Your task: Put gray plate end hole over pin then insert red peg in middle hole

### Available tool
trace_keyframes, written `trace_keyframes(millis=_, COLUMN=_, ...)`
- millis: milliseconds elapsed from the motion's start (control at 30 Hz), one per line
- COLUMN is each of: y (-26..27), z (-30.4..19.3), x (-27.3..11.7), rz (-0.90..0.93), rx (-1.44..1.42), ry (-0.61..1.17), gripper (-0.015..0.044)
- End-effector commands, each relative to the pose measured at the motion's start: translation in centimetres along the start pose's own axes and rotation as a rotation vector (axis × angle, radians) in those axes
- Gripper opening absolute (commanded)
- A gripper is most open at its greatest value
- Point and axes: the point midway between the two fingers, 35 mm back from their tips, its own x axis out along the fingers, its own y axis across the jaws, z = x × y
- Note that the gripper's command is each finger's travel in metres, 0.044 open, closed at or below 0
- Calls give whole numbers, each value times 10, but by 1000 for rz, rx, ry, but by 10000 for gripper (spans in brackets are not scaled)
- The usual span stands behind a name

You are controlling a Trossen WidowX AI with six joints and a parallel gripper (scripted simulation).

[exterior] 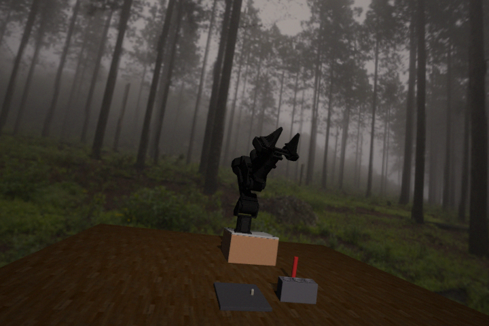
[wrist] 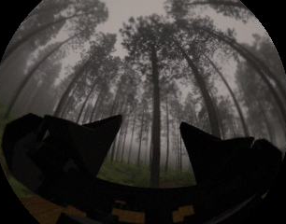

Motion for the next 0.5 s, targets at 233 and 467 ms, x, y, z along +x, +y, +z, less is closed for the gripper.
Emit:
trace_keyframes(millis=233, y=-28, z=-77, x=37, rz=-67, rx=-147, ry=362, gripper=440)
trace_keyframes(millis=467, y=-51, z=-184, x=43, rz=-3, rx=-361, ry=899, gripper=440)
